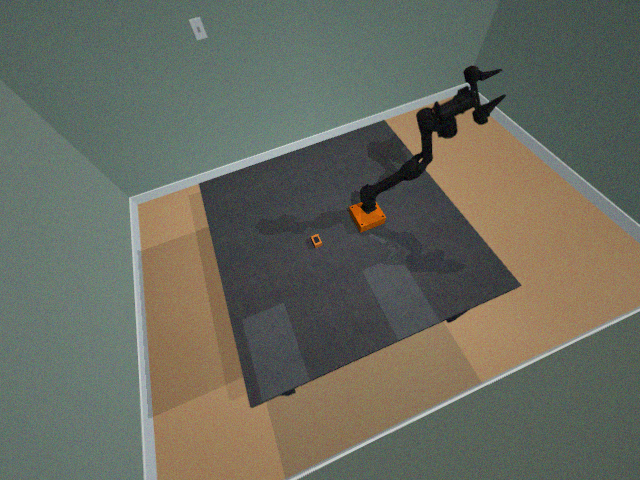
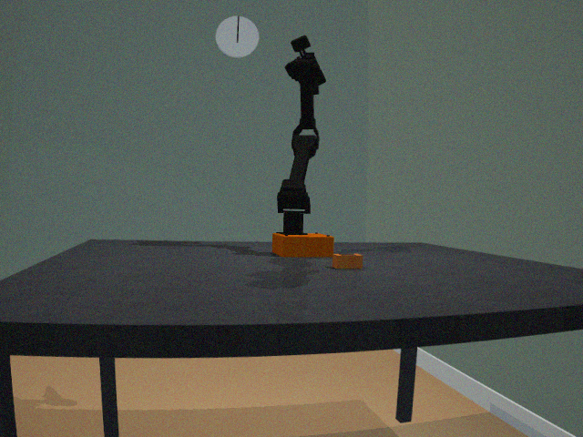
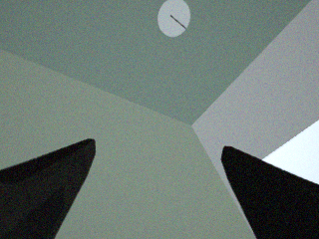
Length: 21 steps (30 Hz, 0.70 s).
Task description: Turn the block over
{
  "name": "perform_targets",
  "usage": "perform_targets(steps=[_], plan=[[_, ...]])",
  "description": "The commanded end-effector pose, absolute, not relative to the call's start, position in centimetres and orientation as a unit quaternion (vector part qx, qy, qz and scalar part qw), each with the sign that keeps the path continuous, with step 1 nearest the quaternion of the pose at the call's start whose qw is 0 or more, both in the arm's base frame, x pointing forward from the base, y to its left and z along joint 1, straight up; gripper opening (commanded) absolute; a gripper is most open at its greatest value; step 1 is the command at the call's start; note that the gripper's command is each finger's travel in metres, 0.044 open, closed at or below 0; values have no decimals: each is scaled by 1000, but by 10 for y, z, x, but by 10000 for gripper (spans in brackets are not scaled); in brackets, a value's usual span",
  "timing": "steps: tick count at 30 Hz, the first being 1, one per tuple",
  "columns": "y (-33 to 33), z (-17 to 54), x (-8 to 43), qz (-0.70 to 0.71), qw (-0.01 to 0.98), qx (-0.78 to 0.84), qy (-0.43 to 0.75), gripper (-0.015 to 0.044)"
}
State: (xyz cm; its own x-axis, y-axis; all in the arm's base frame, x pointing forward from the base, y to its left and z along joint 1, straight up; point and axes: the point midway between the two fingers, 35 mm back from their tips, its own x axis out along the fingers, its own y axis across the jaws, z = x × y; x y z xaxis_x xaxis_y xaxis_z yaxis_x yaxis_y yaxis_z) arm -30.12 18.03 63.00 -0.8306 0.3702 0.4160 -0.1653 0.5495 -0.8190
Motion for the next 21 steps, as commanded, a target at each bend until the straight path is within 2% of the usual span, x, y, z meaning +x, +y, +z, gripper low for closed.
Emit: perform_targets(steps=[1, 2, 10, 21], plan=[[179, 632, -300, 468, 287, -59, -834, 426], [175, 638, -295, 461, 295, -53, -835, 440], [107, 712, -215, 345, 421, 45, -838, 440], [36, 756, -90, 224, 569, 116, -783, 440]])
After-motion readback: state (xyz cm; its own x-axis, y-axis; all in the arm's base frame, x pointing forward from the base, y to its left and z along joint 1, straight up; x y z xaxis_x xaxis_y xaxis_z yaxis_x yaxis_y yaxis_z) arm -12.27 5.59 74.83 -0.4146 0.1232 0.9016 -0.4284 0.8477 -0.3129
